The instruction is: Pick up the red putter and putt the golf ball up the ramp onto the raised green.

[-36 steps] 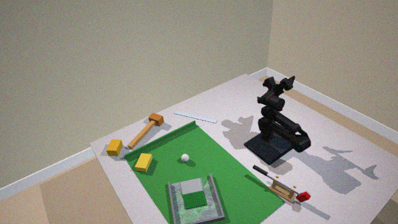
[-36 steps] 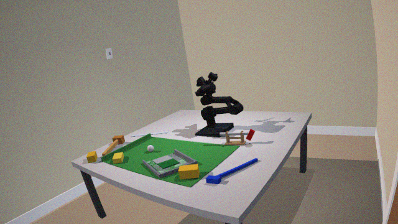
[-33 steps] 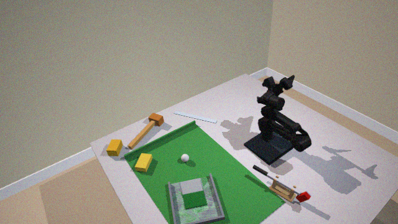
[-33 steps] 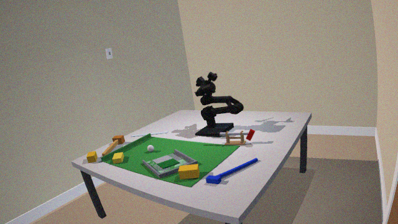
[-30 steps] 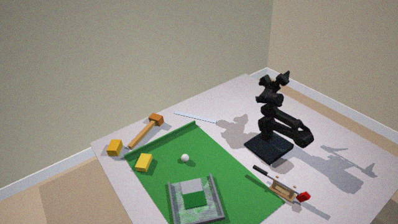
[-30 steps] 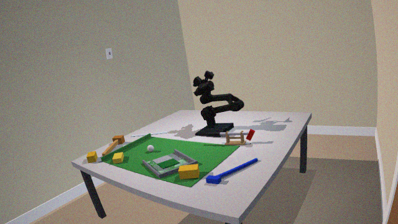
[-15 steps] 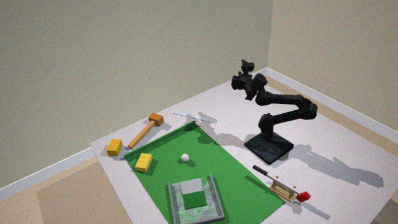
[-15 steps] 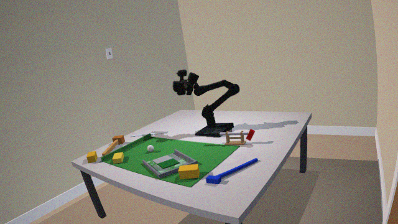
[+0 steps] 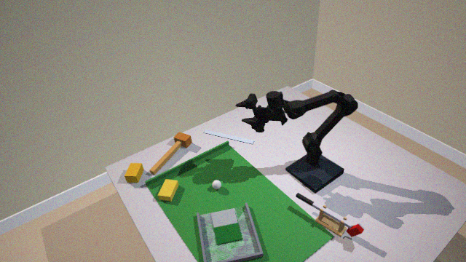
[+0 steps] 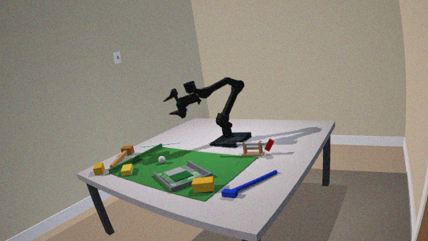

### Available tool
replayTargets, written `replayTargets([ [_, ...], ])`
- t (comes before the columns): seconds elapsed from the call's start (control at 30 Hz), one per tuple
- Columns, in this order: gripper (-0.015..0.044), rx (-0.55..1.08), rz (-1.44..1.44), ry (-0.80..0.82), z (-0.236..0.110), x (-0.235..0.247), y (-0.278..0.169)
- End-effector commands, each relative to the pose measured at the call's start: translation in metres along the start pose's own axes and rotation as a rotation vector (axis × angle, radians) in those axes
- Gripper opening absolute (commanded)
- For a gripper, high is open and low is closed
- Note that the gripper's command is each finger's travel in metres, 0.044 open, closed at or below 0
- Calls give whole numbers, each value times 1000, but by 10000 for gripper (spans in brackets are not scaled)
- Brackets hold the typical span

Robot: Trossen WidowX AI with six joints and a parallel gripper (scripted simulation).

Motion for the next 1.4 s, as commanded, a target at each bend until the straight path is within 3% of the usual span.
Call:
replayTargets([
  [0.0,440,-198,-38,128,0,5,35],
  [0.23,440,-549,-153,422,-22,26,102],
  [0.5,440,-854,-337,789,-75,55,161],
  [0.87,440,-1036,-705,1321,-187,93,197],
  [1.37,440,-1035,-731,1349,-190,118,197],
])
Point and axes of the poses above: the point midway between the two fingers, 35 mm back from their tips, its own z axis out along the fingers, its own x axis across the jaws, y = z × x, the point moved 10 cm from there along -z, back along the fingers, and after that the axes turned 7 degrees about z, right-handed, at the moved point
